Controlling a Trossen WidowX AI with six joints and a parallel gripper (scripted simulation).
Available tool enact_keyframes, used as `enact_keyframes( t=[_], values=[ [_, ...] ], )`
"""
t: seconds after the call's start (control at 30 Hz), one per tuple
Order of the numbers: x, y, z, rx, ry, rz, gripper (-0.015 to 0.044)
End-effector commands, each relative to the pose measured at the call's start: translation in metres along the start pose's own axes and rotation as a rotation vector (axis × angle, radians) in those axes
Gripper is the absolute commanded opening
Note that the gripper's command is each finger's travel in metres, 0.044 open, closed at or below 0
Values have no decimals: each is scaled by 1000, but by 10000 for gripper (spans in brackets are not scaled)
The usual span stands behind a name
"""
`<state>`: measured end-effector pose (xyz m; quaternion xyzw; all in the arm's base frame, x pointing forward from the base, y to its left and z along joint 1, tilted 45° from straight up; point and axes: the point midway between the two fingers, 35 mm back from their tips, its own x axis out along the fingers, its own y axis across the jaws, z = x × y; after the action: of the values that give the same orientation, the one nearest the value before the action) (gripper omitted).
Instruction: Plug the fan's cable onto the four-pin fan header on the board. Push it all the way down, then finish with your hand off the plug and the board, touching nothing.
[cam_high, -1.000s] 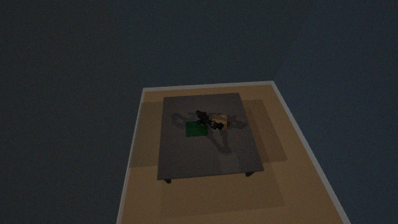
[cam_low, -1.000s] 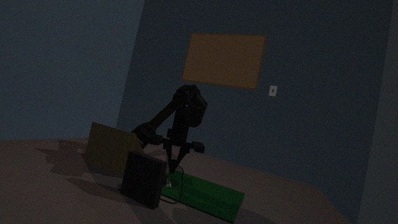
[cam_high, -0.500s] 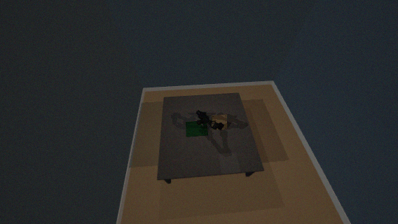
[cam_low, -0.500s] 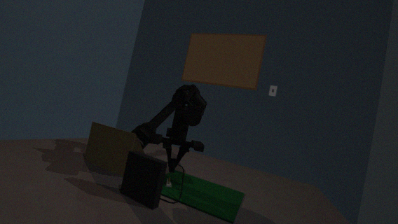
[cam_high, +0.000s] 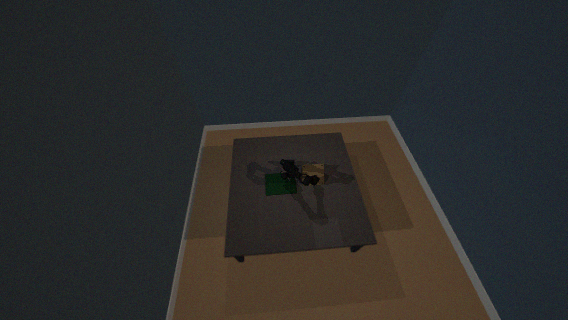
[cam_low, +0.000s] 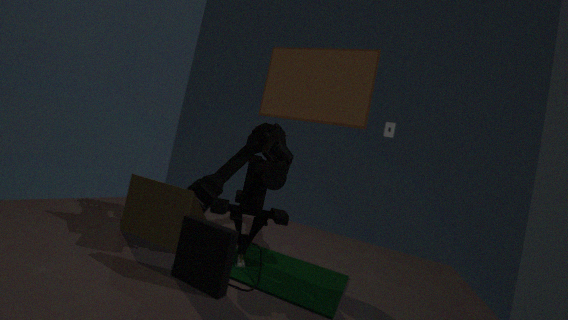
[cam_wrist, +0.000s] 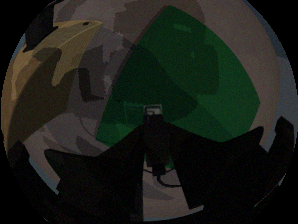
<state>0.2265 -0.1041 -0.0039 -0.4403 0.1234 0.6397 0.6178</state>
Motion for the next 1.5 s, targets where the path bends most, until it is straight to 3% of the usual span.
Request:
enact_keyframes(
  t=[0.0,1.47],
  values=[
    [2,-1,0,5,0,-6,0],
    [8,-3,0,10,0,-6,0]
  ],
)
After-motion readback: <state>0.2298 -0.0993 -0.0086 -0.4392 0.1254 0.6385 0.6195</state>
